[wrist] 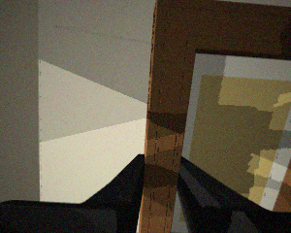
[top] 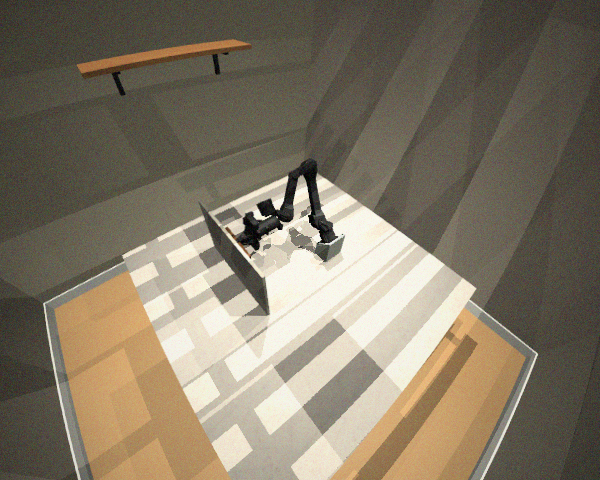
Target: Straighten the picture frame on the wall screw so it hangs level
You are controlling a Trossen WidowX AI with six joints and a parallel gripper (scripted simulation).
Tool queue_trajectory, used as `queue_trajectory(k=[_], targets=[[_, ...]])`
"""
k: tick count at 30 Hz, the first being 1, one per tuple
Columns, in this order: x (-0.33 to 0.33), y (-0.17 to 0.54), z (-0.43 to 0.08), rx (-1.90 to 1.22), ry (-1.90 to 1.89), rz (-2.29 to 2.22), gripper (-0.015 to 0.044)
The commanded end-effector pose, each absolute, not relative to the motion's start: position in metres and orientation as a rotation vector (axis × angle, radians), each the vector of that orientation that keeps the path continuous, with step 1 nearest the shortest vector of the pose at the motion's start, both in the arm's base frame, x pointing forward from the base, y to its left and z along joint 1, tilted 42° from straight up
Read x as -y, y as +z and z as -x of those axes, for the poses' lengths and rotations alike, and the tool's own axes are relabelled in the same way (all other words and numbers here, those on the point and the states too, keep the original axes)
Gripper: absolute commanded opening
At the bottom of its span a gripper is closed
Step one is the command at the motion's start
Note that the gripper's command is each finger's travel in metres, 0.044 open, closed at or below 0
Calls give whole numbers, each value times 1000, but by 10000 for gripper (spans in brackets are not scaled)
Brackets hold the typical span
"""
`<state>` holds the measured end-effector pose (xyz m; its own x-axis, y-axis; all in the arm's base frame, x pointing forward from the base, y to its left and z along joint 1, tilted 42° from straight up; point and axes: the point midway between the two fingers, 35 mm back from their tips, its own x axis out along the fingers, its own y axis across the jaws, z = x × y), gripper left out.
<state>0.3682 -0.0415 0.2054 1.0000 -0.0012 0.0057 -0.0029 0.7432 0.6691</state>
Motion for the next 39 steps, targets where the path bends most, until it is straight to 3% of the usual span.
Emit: queue_trajectory(k=[1, 20, 30, 39], targets=[[42, 205, -368, 7, 1, -759, 0], [43, 205, -368, 6, 2, -862, 0], [42, 205, -368, 5, 2, -837, 260], [46, 212, -331, 6, 4, -739, 260]])
